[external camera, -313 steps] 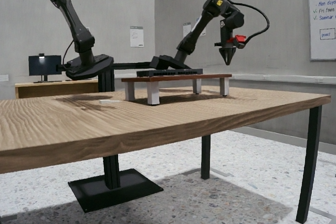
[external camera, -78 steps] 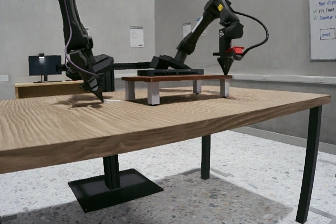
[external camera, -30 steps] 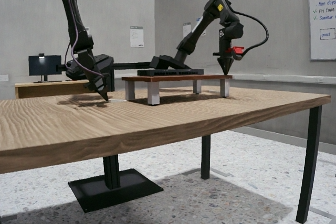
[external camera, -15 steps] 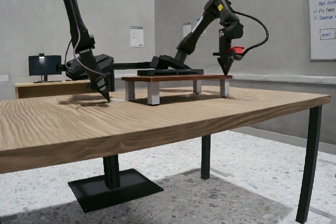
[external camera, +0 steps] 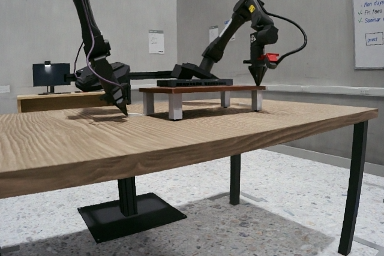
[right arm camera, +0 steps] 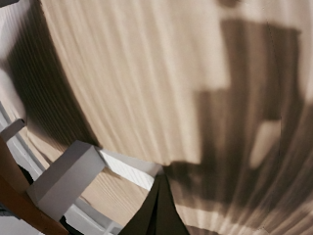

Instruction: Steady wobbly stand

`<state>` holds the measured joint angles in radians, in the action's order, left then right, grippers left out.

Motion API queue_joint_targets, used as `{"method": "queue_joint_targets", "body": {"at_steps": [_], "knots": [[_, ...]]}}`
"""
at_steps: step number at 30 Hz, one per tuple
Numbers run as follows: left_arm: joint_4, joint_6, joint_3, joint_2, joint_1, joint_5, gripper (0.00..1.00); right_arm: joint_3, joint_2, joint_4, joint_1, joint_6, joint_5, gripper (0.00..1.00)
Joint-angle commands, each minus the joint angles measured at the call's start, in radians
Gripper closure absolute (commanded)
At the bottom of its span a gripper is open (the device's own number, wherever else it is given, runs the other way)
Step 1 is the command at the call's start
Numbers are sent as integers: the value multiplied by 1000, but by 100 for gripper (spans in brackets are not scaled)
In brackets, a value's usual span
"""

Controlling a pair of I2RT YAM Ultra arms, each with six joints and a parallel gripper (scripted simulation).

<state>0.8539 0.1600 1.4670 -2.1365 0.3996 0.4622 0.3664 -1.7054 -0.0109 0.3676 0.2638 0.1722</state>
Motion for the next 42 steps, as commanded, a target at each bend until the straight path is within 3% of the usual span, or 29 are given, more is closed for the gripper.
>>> {"method": "queue_joint_targets", "body": {"at_steps": [1, 39, 42], "knots": [[-22, -5, 19, -9, 15, -9, 100, -5, 10, -23, -17, -5, 14, 100], [-22, -5, 19, -9, 15, -9, 100, -57, -39, -81, -100, -94, -15, 100], [-22, -5, 19, -9, 15, -9, 100, -17, -33, -92, -110, -104, -21, 100]]}}
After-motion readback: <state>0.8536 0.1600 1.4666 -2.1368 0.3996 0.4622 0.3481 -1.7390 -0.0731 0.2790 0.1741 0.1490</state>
